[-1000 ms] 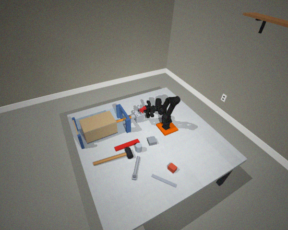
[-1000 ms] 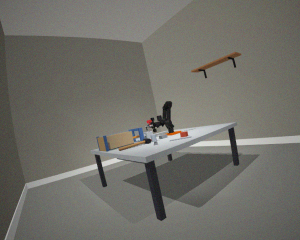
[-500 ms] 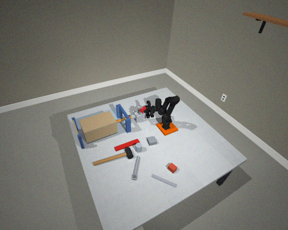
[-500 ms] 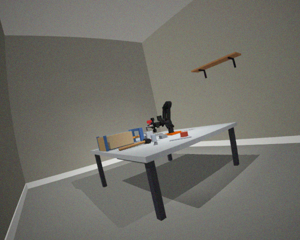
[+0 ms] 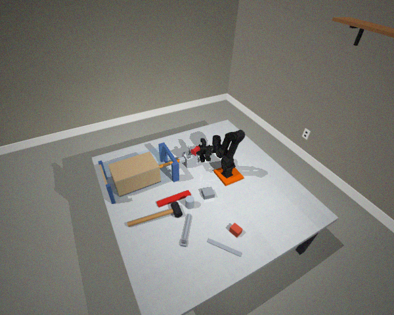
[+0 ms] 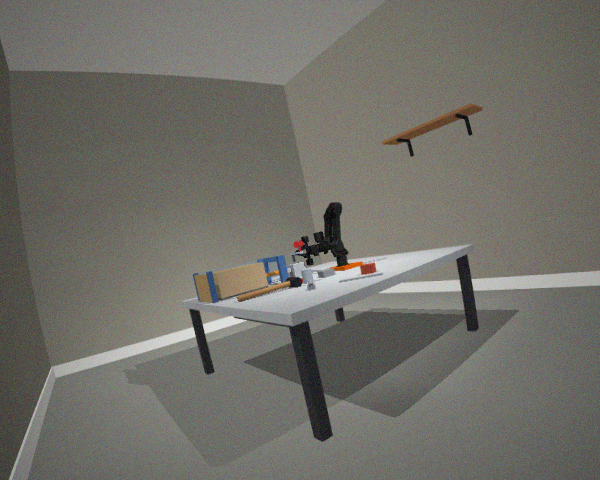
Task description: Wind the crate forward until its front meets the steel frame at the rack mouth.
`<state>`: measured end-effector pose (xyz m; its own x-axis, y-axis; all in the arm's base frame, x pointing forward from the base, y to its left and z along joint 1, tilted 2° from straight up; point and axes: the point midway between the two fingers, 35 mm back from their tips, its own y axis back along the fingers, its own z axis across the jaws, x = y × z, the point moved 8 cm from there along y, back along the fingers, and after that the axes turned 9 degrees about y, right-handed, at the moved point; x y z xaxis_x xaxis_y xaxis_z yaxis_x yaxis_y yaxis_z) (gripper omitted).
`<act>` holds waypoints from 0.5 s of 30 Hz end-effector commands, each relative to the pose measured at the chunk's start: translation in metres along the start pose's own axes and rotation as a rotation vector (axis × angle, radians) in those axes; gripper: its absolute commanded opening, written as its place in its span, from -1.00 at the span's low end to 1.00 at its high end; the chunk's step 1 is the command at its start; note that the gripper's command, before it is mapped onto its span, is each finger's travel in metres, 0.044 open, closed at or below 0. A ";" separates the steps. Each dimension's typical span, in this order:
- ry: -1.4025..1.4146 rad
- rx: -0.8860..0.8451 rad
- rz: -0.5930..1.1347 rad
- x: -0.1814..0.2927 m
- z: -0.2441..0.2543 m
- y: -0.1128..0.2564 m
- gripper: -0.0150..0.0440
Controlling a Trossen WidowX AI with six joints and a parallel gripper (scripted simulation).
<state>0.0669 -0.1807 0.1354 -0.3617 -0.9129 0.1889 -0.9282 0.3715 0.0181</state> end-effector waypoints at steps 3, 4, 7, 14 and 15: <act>0.000 0.002 0.000 0.000 0.000 0.000 -0.49; 0.000 0.002 0.000 0.000 0.000 0.000 -0.49; 0.000 0.002 0.000 0.000 0.001 0.000 -0.49; 0.000 0.002 0.000 0.000 0.002 0.000 -0.49; 0.000 0.002 0.000 0.000 0.002 0.000 -0.49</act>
<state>0.0669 -0.1806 0.1333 -0.3618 -0.9128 0.1895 -0.9282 0.3717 0.0178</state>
